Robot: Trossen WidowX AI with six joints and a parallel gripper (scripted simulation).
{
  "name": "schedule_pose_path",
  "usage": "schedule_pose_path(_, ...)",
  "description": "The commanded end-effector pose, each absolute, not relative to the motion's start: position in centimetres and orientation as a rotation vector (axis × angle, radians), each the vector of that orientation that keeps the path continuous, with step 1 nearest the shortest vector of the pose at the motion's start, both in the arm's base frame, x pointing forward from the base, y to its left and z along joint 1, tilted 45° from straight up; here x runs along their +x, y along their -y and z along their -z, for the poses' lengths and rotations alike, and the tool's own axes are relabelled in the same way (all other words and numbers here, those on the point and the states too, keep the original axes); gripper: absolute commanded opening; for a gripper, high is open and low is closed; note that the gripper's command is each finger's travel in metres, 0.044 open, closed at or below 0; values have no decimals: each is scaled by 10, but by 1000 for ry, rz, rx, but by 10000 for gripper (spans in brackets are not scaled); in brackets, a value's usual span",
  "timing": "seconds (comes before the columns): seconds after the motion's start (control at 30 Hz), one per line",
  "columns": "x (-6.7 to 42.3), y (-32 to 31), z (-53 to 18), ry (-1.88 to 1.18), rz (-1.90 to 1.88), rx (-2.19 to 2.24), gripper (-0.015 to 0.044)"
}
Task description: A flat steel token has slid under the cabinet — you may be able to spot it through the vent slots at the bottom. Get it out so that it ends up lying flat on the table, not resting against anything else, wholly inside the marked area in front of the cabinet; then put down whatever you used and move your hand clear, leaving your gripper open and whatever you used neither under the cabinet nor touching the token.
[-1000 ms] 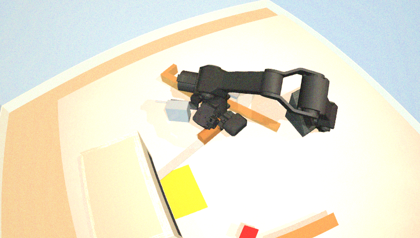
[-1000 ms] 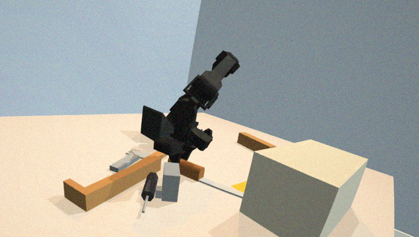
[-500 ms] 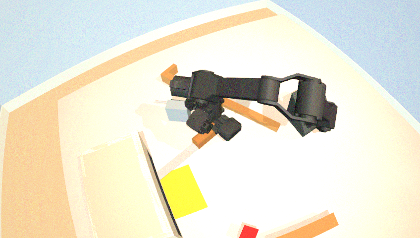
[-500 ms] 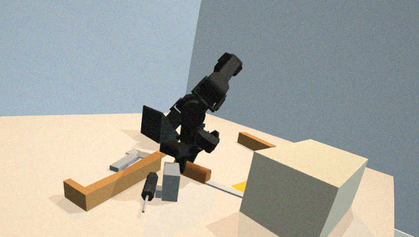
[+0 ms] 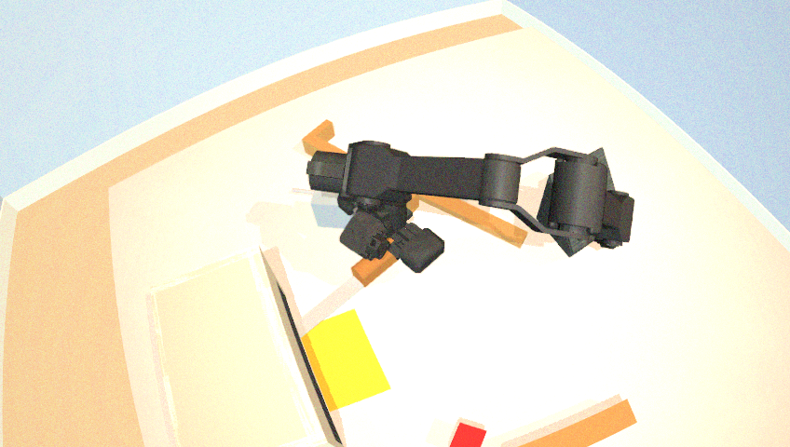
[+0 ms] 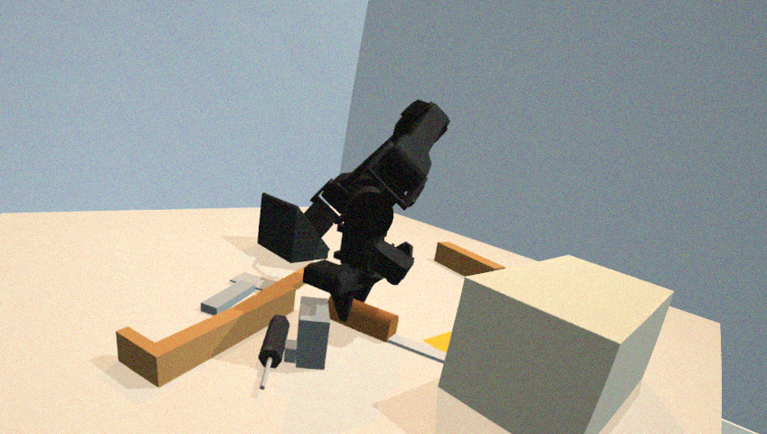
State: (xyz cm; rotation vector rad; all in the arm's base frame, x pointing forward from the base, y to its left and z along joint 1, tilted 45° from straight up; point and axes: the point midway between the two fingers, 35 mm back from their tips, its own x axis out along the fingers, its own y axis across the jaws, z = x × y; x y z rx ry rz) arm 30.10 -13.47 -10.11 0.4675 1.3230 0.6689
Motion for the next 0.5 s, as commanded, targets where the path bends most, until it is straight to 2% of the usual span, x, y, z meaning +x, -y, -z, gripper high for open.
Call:
schedule_pose_path(0.0, 306, 135, 100, -1323, -668, 467, 0)
schedule_pose_path(0.47, 324, 134, 97, -1321, -668, 466, 0)
